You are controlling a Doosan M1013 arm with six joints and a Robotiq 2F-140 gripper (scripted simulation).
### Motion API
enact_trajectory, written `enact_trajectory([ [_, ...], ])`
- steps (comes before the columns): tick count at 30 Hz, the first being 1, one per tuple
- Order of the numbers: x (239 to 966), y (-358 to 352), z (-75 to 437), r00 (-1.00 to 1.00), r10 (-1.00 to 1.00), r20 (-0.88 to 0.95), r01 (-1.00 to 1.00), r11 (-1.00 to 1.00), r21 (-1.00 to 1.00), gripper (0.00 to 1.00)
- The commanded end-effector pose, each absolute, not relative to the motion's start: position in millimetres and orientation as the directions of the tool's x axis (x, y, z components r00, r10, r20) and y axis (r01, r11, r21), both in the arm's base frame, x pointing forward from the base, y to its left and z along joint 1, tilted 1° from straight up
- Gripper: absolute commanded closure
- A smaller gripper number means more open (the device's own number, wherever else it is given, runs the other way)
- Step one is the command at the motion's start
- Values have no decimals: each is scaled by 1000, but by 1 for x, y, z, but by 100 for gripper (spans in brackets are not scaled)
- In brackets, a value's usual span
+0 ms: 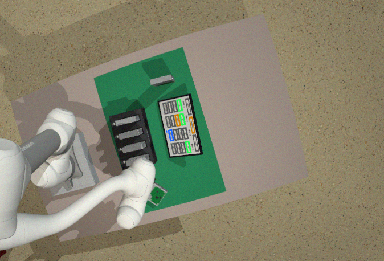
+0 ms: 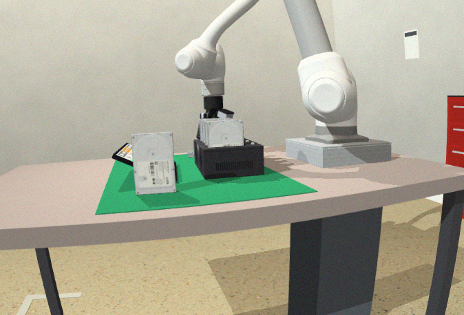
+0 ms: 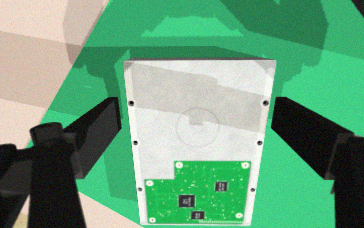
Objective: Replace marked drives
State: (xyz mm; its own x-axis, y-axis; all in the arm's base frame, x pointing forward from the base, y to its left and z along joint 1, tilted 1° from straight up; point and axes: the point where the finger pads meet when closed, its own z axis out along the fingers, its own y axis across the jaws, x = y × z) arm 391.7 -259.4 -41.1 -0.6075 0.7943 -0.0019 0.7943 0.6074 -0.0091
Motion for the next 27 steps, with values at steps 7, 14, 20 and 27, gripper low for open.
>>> enact_trajectory([
  [7, 392, -260, -41, -607, 794, -3, 794, 607, -9, 11],
  [14, 392, -260, -41, -607, 794, -3, 794, 607, -9, 11],
  [20, 392, -260, -41, -607, 794, -3, 794, 607, -9, 27],
  [27, 392, -260, -41, -607, 794, -3, 794, 607, -9, 28],
])
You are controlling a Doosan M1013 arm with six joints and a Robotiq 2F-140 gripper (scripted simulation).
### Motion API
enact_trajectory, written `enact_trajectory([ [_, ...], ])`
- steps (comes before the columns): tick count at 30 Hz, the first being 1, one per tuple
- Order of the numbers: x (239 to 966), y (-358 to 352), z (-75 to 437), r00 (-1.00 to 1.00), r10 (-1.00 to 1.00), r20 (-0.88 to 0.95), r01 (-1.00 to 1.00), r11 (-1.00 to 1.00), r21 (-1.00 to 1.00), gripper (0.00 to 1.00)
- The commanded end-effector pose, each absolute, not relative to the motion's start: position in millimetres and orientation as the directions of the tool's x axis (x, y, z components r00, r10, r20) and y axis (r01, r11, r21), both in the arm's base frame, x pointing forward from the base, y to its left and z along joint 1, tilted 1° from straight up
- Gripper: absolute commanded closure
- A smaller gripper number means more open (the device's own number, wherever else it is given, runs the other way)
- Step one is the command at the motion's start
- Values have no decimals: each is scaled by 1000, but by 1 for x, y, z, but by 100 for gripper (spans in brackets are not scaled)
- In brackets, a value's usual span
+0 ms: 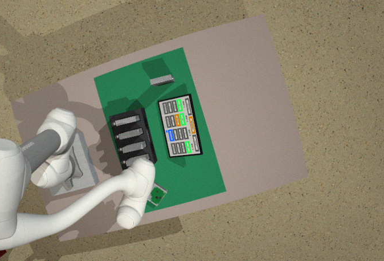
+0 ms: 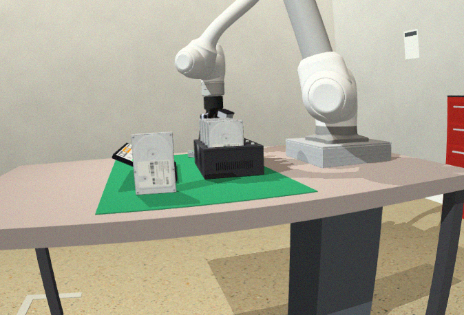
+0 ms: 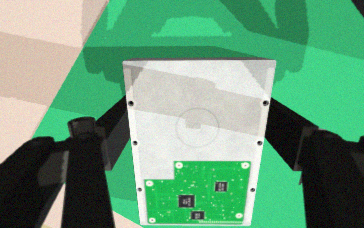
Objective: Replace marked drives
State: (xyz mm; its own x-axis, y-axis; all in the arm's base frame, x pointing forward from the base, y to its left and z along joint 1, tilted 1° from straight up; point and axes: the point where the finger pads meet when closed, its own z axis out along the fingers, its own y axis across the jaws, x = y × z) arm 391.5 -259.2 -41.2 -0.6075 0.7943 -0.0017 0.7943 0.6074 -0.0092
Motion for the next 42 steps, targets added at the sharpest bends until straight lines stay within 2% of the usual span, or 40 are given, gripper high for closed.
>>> enact_trajectory([
  [1, 392, -260, -40, -607, 794, -3, 794, 607, -9, 28],
  [28, 392, -260, -38, -607, 794, -3, 794, 607, -9, 30],
  [29, 392, -260, -38, -607, 794, -3, 794, 607, -9, 90],
  [42, 392, -260, -38, -607, 794, -3, 794, 607, -9, 90],
])
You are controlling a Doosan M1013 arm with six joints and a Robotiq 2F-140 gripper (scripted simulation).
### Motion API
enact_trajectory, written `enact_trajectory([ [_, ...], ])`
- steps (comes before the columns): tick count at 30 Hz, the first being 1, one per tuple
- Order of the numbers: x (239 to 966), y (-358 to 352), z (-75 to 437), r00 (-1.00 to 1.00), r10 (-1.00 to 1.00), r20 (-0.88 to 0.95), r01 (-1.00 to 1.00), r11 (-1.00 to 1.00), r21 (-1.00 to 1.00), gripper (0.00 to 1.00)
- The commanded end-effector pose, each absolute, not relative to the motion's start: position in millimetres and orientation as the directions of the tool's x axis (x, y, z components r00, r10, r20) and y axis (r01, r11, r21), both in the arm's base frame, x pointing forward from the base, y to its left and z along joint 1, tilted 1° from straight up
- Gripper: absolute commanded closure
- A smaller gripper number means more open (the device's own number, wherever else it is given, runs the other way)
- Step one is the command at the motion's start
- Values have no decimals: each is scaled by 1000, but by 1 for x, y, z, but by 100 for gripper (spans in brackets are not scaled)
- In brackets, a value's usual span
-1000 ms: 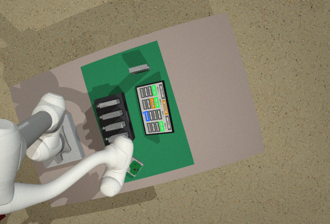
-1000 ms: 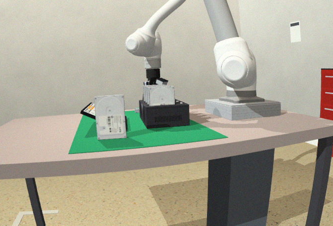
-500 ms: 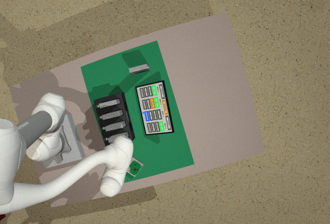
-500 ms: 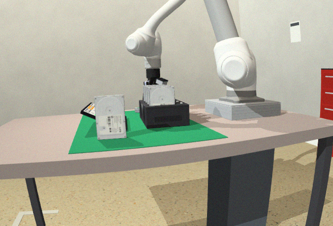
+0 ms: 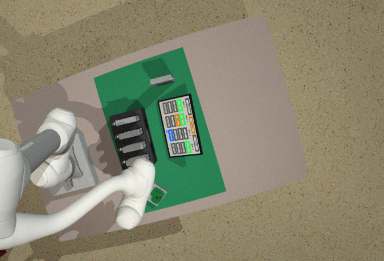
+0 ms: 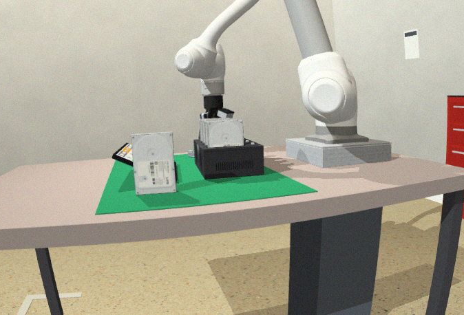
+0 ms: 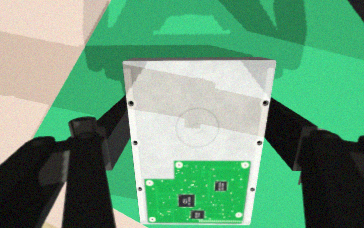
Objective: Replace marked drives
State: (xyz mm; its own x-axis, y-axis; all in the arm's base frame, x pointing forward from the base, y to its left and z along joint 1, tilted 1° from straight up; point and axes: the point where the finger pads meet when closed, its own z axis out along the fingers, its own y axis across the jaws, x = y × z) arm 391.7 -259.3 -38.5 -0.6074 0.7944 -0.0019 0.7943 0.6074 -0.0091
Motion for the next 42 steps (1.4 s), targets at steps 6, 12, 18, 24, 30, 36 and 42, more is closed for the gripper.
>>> enact_trajectory([
  [6, 392, -260, -38, -607, 794, -3, 794, 607, -9, 90],
  [12, 392, -259, -37, -607, 794, -3, 794, 607, -9, 90],
  [18, 392, -259, -34, -607, 794, -3, 794, 607, -9, 90],
  [24, 392, -259, -29, -607, 794, -3, 794, 607, -9, 90],
  [30, 392, -259, -24, -607, 794, -3, 794, 607, -9, 90],
  [36, 392, -259, -14, -607, 794, -3, 794, 607, -9, 90],
  [42, 392, -259, -3, -607, 794, -3, 794, 607, -9, 90],
])
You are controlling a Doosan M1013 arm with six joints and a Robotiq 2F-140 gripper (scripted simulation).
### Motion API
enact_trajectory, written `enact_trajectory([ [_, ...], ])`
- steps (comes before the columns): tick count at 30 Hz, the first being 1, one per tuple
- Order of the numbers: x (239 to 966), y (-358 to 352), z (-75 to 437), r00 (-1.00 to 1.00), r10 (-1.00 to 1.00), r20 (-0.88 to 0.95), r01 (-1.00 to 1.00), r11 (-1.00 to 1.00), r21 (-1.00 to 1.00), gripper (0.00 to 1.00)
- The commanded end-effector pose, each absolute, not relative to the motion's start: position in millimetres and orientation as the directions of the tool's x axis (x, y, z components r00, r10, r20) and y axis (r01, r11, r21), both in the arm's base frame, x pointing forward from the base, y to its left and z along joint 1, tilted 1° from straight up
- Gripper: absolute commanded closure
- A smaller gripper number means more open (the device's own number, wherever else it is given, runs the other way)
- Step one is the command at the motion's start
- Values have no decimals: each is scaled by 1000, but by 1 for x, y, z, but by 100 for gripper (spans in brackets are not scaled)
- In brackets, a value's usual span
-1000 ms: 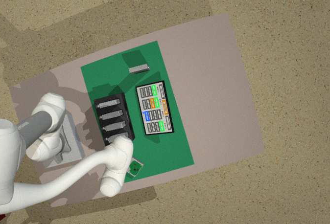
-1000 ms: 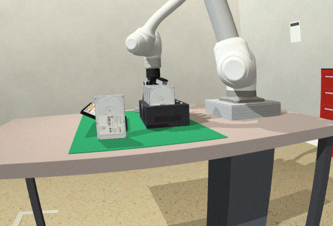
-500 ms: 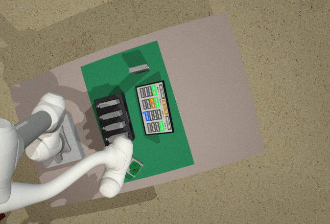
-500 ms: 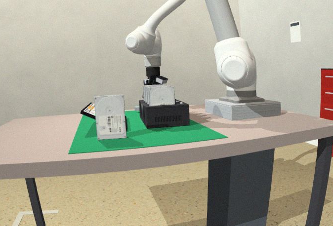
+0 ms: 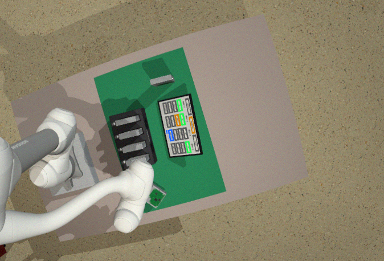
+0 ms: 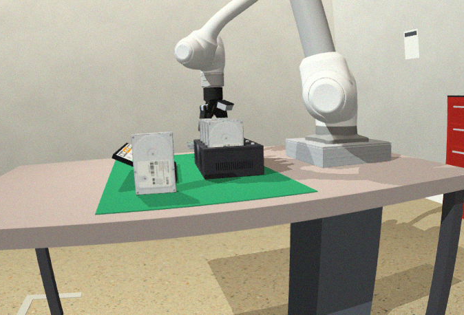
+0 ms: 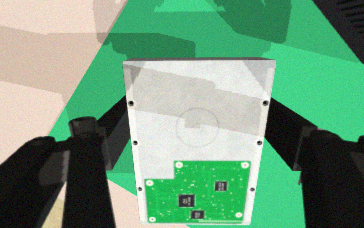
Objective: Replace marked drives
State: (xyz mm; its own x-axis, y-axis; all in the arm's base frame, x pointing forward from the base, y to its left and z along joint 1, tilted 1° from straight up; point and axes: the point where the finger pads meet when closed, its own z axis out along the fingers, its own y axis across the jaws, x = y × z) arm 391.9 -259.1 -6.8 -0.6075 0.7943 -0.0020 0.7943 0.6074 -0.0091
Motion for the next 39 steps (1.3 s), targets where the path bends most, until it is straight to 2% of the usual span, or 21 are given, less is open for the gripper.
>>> enact_trajectory([
  [1, 392, -259, -3, -607, 794, -3, 794, 607, -9, 90],
  [39, 393, -258, 120, -607, 794, -3, 794, 607, -9, 90],
])
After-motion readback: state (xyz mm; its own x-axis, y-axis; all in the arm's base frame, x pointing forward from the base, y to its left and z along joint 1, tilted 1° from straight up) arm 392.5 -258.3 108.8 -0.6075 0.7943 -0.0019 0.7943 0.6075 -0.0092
